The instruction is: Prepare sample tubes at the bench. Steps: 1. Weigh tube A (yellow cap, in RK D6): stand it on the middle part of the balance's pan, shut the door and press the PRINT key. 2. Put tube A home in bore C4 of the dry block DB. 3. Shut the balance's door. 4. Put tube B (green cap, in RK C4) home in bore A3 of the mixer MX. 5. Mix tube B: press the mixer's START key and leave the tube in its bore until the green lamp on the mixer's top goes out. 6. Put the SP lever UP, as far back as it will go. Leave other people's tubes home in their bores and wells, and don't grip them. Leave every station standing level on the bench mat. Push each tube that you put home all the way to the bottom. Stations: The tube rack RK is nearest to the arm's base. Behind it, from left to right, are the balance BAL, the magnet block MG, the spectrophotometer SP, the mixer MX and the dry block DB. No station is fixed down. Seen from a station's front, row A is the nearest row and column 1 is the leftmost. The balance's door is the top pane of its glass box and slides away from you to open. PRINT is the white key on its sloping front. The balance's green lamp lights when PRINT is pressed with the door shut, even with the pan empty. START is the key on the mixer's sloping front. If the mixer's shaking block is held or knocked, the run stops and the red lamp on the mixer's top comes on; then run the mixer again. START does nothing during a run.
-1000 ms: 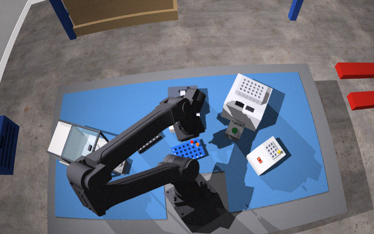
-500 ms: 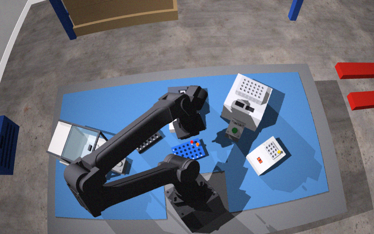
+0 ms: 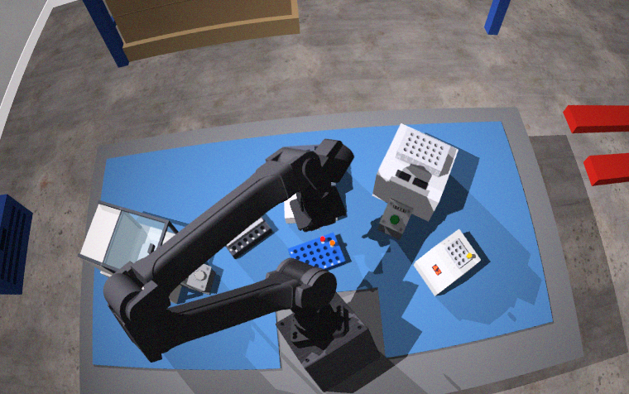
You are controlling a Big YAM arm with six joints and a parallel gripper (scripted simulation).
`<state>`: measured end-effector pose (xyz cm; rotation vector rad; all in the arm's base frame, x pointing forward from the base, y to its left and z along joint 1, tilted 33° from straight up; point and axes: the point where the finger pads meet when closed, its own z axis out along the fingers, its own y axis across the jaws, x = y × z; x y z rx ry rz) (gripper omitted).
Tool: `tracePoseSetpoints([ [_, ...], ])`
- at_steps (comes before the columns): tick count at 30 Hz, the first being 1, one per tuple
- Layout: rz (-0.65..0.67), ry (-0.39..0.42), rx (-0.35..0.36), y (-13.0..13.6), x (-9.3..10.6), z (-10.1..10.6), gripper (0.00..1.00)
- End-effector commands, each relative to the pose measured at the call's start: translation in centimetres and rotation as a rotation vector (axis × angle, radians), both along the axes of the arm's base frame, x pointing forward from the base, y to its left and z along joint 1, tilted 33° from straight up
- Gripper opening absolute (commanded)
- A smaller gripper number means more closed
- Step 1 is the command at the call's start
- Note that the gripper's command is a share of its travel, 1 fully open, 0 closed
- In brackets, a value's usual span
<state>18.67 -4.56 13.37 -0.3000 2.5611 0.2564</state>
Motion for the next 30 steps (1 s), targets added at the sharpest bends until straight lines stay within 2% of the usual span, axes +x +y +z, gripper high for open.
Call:
tracePoseSetpoints([
  [1,0.016,-0.033,-0.035,-0.8,0.1,2.5,0.09],
  [7,0.016,-0.032,-0.035,-1.0,-0.2,3.0,0.09],
  [8,0.016,-0.012,-0.015,-0.6,-0.7,2.0,0.09],
  [9,0.016,-0.03,-0.034,-1.1,-0.4,3.2,0.09],
  [15,0.016,-0.033,-0.039,-1.3,-0.9,4.0,0.09],
  [17,0.016,-0.004,-0.008,-0.6,-1.5,2.3,0.09],
  [18,0.016,0.001,-0.005,-0.7,-1.5,2.2,0.09],
  [30,0.017,-0.013,-0.02,-0.9,-1.0,2.8,0.09],
])
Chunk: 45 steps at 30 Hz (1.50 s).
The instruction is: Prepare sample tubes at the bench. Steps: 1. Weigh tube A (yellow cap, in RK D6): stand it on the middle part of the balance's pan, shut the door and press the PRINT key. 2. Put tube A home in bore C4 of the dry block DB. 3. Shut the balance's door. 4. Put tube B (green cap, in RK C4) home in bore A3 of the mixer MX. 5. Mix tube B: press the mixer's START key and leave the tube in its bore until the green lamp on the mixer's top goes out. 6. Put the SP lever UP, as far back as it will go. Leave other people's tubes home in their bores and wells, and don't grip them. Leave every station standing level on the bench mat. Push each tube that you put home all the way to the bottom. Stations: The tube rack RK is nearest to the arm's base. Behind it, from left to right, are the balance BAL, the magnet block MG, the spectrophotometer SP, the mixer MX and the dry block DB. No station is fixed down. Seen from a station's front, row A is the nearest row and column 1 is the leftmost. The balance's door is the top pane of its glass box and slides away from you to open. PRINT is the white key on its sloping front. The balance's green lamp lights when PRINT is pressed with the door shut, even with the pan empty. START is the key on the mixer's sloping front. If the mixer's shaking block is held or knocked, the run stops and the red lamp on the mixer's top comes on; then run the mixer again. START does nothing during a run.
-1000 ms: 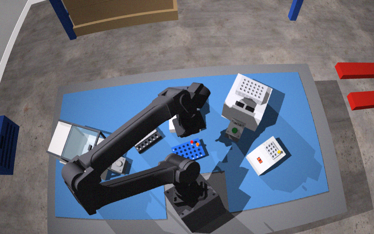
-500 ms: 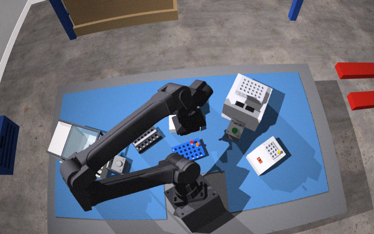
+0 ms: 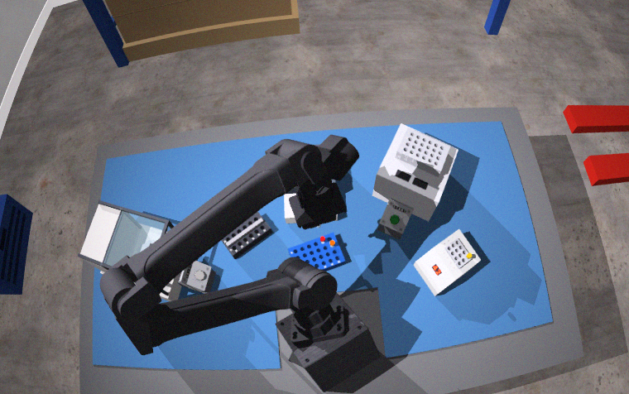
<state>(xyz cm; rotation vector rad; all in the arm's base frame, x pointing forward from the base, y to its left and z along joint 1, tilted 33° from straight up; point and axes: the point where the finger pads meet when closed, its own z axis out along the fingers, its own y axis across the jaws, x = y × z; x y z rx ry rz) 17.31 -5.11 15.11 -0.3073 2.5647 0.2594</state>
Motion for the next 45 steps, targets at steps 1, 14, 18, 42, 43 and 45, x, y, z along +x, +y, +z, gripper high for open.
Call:
tracePoseSetpoints([
  [1,0.012,-0.017,-0.02,-0.3,0.3,1.0,0.09],
  [14,0.012,-0.017,-0.02,-0.3,0.3,1.0,0.09],
  [18,0.012,-0.017,-0.02,-0.3,0.3,1.0,0.09],
  [42,-0.214,0.026,0.081,-9.4,5.7,2.1,0.09],
  [43,-0.214,0.026,0.081,-10.1,6.1,2.1,0.09],
  [45,-0.214,0.026,0.081,-10.1,6.1,2.1,0.09],
])
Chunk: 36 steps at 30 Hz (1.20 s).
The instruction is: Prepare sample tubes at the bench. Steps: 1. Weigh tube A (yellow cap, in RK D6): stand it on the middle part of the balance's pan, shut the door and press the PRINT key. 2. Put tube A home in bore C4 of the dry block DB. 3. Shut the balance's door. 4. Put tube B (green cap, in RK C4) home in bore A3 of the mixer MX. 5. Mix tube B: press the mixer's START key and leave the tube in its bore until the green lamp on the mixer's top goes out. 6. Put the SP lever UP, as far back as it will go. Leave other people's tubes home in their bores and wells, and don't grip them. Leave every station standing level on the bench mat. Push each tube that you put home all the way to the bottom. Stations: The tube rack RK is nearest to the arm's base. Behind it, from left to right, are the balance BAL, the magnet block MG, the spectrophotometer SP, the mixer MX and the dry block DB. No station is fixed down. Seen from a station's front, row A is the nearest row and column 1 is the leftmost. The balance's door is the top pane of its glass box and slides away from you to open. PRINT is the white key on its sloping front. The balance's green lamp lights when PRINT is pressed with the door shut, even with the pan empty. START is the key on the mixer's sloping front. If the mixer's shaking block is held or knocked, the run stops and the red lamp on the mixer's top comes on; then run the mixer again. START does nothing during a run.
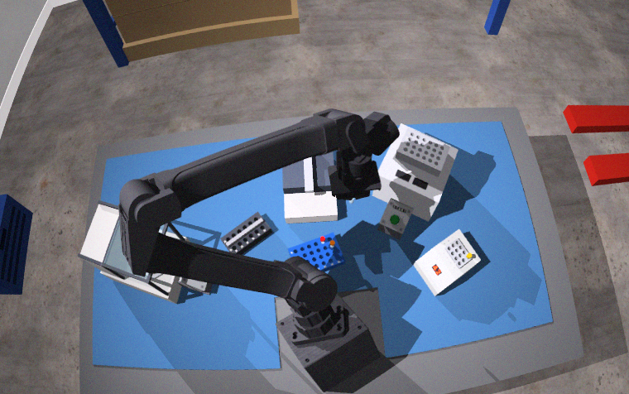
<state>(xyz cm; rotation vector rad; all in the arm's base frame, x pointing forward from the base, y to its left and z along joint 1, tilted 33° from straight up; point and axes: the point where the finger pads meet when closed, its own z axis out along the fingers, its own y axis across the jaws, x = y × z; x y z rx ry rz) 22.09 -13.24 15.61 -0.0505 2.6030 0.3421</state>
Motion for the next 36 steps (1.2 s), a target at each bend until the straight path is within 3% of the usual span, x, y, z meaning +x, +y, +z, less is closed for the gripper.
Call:
tracePoseSetpoints([
  [1,-0.052,-0.017,-0.009,-2.1,2.1,1.6,0.09],
  [4,-0.148,0.004,0.033,-4.9,3.0,1.7,0.09],
  [9,-0.18,0.02,0.064,-7.7,5.4,1.8,0.09],
  [14,-0.294,0.049,0.123,-11.7,7.2,1.9,0.09],
  [18,-0.324,0.066,0.153,-12.6,8.5,1.9,0.09],
  [21,-0.394,0.095,0.2,-15.0,8.9,1.9,0.09],
  [31,-0.539,0.138,0.287,-22.0,13.1,2.2,0.09],
  [34,-0.534,0.139,0.286,-21.9,13.2,2.2,0.09],
  [35,-0.513,0.153,0.293,-19.5,12.9,2.0,0.09],
  [36,-0.511,0.153,0.293,-19.4,12.9,2.0,0.09],
])
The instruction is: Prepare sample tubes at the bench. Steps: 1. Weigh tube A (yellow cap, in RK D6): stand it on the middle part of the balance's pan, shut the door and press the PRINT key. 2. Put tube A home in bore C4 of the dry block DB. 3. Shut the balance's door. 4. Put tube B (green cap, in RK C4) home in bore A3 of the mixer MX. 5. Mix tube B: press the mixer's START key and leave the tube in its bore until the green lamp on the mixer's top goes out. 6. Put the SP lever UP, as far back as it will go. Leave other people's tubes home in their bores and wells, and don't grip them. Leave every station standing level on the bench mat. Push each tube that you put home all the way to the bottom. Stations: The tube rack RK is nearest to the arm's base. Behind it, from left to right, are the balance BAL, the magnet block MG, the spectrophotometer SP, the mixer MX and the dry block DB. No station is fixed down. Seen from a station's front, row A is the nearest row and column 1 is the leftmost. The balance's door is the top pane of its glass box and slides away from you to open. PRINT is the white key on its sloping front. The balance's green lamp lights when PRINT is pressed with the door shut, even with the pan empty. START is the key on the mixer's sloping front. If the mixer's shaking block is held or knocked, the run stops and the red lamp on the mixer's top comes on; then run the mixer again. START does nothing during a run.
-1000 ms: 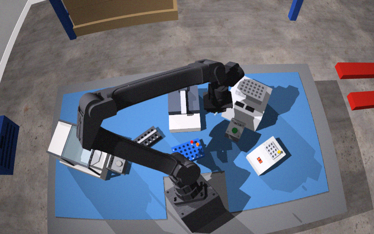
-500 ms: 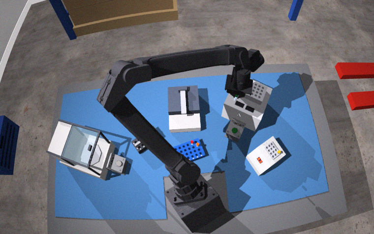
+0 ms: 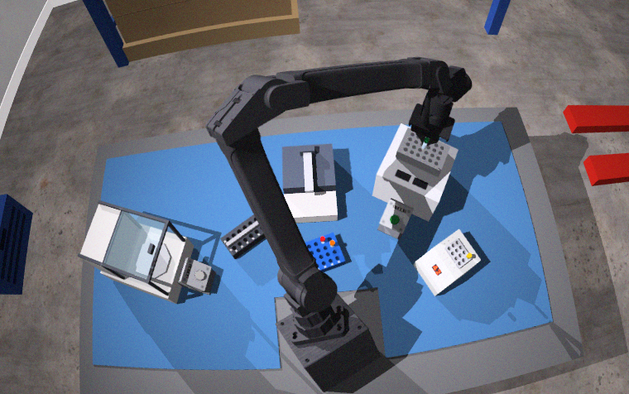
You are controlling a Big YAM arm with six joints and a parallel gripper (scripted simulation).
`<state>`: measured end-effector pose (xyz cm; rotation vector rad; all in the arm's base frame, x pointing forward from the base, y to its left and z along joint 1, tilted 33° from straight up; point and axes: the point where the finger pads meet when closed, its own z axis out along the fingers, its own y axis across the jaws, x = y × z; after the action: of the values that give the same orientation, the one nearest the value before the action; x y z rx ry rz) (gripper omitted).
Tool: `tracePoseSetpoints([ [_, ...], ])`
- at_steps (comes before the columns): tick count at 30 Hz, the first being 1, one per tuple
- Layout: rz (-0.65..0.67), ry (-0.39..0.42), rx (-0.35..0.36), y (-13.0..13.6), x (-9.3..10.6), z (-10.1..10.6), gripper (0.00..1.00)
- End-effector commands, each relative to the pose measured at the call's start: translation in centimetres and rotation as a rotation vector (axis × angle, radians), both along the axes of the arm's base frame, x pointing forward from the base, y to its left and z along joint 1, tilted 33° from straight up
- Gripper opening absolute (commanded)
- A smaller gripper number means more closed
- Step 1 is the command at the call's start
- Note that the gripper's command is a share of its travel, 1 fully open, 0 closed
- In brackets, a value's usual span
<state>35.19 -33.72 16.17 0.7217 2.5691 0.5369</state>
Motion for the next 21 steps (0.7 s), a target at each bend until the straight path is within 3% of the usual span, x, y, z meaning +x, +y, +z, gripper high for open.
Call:
tracePoseSetpoints([
  [1,-0.017,0.006,0.012,1.2,-0.2,1.5,0.09],
  [4,-0.016,-0.007,-0.006,0.7,0.3,2.4,0.09],
  [8,-0.015,0.026,0.038,1.4,-0.1,0.1,0.09],
  [11,-0.017,0.019,0.029,1.4,-0.3,0.5,0.09],
  [12,-0.021,-0.008,-0.008,0.0,0.0,1.7,0.09],
  [21,-0.021,-0.008,-0.008,0.0,0.0,1.7,0.09],
])
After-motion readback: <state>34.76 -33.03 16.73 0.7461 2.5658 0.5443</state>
